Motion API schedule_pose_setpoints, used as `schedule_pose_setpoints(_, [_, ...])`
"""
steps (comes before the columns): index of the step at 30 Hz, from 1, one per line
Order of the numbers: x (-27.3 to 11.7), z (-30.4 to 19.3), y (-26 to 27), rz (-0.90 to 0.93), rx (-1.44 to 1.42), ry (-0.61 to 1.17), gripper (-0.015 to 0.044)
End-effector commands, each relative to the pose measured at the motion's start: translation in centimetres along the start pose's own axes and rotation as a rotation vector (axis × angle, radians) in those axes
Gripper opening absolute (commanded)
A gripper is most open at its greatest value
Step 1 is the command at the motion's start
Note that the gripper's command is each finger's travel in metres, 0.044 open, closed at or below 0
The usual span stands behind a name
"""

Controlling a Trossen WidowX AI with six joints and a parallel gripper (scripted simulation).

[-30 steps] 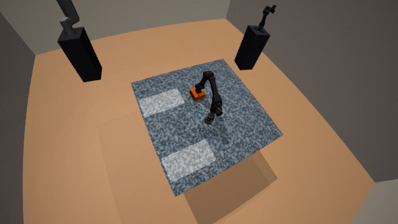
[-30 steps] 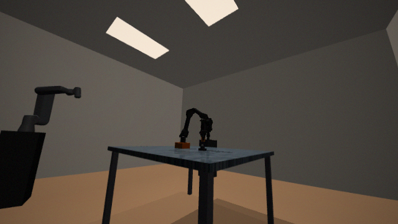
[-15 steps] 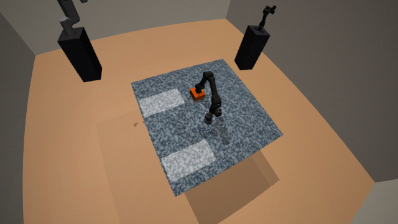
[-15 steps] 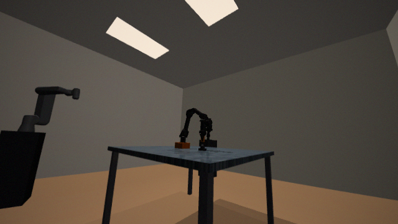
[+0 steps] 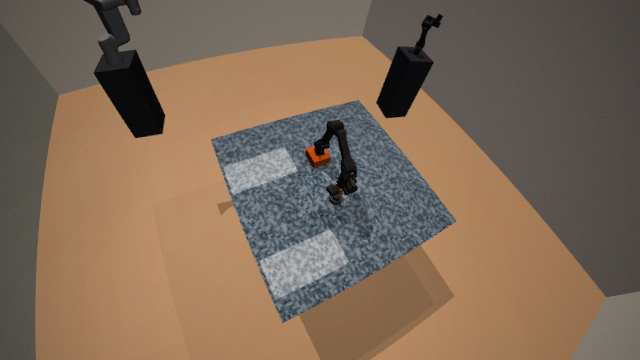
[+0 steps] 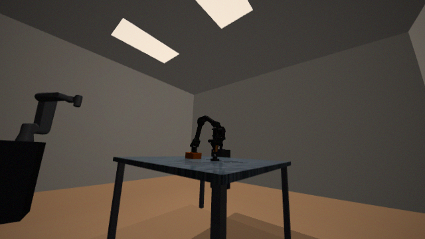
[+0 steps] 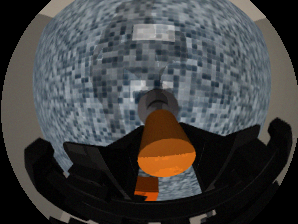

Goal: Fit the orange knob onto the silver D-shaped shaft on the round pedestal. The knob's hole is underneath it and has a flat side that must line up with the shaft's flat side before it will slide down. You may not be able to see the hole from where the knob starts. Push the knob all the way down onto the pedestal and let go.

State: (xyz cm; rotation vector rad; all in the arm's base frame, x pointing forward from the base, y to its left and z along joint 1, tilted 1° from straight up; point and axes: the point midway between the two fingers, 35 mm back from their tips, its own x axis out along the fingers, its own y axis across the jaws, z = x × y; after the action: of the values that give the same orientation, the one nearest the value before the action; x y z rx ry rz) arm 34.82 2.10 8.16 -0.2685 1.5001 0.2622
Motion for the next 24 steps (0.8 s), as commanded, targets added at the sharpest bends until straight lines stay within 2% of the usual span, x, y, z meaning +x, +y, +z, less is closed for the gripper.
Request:
schedule_pose_setpoints(1, [-0.1, 0.0, 0.0, 0.002, 0.105, -0.003, 0.0000])
schedule_pose_setpoints(14, [-0.1, -0.2, 0.0, 0.003, 0.459, -0.003, 0.0000])
schedule_pose_setpoints(24, [1.7, -0.1, 0.0, 0.003, 0.464, -0.003, 0.0000])
